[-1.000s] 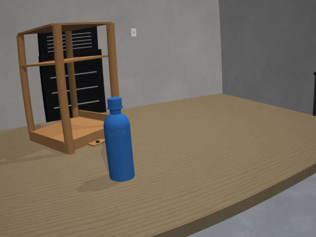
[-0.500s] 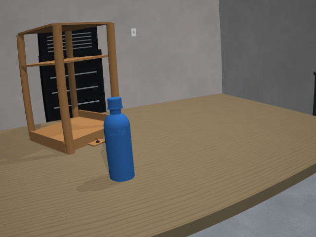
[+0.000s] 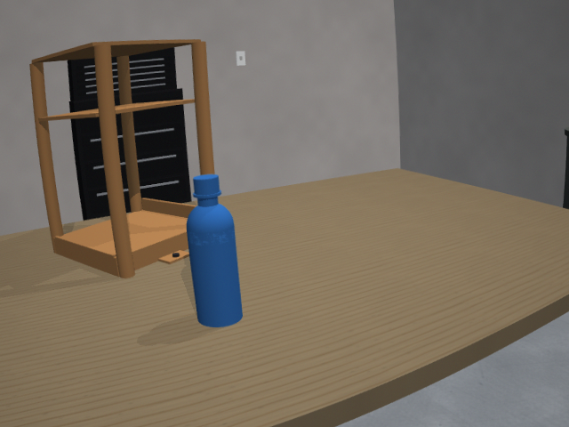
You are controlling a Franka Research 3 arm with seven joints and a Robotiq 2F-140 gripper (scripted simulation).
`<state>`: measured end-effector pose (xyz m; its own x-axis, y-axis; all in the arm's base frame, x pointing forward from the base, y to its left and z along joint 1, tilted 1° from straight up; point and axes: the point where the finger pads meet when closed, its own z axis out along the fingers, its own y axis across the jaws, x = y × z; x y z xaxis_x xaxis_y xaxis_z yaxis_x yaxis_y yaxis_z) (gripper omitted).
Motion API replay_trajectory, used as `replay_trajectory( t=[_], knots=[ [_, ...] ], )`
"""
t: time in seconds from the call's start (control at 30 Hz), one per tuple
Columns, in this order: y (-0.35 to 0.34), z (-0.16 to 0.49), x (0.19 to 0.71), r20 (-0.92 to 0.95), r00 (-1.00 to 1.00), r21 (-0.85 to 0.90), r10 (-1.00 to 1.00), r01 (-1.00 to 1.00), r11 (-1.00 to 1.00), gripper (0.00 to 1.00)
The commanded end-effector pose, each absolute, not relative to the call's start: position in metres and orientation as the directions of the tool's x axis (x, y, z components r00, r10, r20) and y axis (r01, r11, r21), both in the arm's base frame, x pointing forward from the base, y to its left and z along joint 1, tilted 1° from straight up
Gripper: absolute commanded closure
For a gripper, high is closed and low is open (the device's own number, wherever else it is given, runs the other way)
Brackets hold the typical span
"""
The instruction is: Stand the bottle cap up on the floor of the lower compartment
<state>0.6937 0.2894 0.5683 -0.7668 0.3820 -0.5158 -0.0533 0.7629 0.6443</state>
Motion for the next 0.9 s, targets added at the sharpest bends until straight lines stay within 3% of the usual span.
replay_trajectory(
  t=[0.0,0.7,0.73,0.87],
  knots=[
    [0.296,0.561,0.686,-0.457,-0.795,0.658,0.399,0.000,0.753,0.00],
    [0.296,0.561,0.686,-0.457,-0.795,0.658,0.399,0.000,0.753,0.00],
    [0.254,0.548,0.692,-0.423,-0.802,0.633,0.422,0.072,0.771,0.00],
    [0.234,0.542,0.693,-0.406,-0.804,0.620,0.435,0.107,0.777,0.00]
  ],
)
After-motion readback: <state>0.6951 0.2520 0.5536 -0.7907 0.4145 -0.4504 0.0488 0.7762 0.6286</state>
